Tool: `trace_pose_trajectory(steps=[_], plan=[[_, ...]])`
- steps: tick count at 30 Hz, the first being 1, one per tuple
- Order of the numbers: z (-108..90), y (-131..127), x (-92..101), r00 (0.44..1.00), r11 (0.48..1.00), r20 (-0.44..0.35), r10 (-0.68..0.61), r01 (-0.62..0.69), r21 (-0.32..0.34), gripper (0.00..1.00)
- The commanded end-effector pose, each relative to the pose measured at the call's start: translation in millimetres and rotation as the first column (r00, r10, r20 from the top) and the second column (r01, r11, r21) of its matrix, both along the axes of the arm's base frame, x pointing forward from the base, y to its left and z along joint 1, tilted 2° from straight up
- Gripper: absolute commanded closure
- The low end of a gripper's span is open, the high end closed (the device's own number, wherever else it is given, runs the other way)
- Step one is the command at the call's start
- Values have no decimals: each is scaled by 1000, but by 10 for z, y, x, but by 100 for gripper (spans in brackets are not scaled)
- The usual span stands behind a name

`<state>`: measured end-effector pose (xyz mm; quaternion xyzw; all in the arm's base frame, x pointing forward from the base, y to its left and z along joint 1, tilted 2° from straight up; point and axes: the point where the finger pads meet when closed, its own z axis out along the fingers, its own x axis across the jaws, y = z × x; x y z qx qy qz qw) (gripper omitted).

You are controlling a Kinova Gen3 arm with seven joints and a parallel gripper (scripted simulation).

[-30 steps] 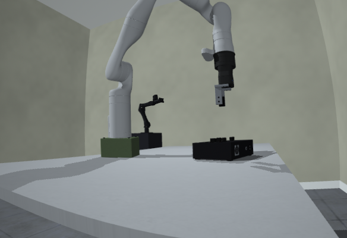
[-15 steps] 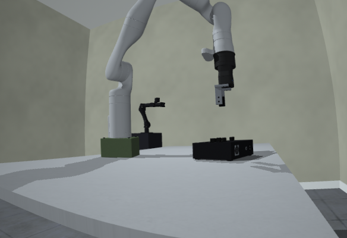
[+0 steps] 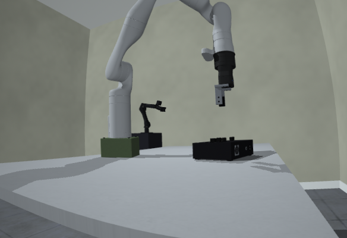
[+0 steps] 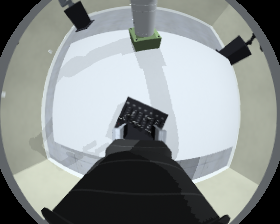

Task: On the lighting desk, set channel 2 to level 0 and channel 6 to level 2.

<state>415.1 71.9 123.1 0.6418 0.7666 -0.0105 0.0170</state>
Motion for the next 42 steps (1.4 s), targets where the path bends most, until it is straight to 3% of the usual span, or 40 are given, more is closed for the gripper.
trace_pose_trajectory(steps=[1,17,23,28,30,36,42], plan=[[11,6,38,1000,1000,9,20,-20,2,0],[-78,-42,12,973,974,-16,228,-228,-10,0],[-144,-75,3,922,922,-36,385,-386,-13,0],[-209,-102,2,843,844,-55,535,-537,-10,0],[-209,-102,2,843,844,-55,535,-537,-10,0],[-296,-128,16,693,695,-78,717,-719,2,0],[-387,-138,48,481,485,-94,872,-874,22,0]])
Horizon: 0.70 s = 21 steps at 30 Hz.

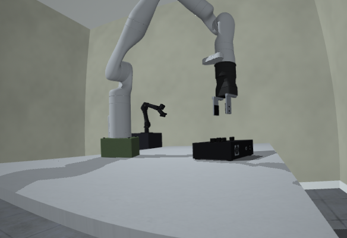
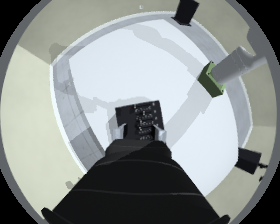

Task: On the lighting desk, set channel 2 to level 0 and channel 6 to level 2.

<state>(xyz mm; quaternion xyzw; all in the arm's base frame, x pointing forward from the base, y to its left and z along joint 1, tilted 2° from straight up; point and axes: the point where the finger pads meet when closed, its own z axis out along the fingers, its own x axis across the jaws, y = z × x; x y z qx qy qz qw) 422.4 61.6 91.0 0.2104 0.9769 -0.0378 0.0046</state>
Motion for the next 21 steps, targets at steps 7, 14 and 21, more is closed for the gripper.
trace_pose_trajectory(steps=[7,14,21], plan=[[-141,-24,14,946,948,-46,320,-320,7,0],[-241,24,83,795,797,-64,604,-603,27,0],[-315,90,146,608,611,-67,791,-790,45,0]])
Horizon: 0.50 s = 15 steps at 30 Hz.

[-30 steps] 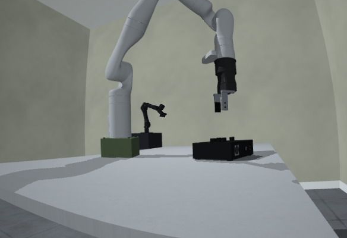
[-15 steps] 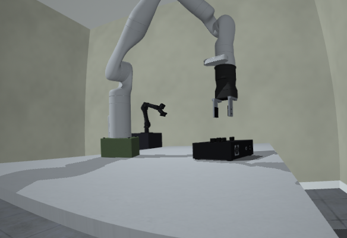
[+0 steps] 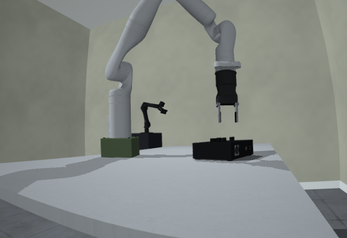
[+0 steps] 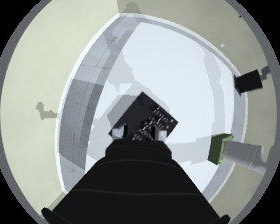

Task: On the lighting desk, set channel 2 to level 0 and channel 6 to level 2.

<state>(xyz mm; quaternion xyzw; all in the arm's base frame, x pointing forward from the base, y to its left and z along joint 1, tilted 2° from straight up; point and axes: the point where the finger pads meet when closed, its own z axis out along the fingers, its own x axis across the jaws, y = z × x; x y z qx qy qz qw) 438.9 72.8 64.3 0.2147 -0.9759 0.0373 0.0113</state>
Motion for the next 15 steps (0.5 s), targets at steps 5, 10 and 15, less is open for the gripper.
trace_pose_trajectory(steps=[5,10,15], plan=[[-89,31,20,975,975,-26,221,-221,10,0],[-131,101,65,917,918,-28,397,-397,21,0],[-163,169,101,843,843,-26,538,-537,29,0]])
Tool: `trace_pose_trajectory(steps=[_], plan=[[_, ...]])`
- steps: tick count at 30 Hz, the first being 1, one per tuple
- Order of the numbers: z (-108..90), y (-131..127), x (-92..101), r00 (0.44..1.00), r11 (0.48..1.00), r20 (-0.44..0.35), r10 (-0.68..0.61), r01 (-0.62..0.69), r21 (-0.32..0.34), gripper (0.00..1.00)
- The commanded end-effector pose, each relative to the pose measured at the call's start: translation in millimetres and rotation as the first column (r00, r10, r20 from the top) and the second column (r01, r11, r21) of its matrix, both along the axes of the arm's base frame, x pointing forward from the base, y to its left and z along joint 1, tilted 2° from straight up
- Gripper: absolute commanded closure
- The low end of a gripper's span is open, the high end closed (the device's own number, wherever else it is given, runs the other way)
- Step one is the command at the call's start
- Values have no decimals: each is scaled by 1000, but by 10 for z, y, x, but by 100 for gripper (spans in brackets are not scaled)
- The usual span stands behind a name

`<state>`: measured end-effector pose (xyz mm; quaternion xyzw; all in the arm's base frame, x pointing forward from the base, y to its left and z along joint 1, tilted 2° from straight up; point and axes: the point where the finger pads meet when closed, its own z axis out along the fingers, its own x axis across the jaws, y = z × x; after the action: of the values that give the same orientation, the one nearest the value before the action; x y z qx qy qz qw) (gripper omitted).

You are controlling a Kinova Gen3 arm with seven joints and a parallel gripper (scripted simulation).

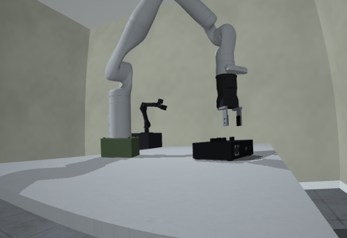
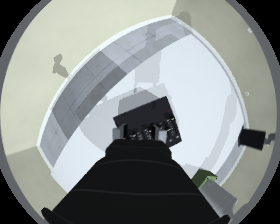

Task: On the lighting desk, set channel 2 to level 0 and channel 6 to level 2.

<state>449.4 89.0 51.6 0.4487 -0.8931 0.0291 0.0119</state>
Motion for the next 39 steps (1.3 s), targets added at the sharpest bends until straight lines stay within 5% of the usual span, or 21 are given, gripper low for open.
trace_pose_trajectory(steps=[1,18,37,38,39], plan=[[-43,21,3,995,995,-10,99,-99,6,0],[-86,157,62,929,929,-4,369,-369,20,0],[-93,184,72,909,909,-1,417,-417,22,0],[-93,184,72,909,909,-1,417,-417,22,100],[-93,184,72,909,909,-1,417,-417,22,100]])
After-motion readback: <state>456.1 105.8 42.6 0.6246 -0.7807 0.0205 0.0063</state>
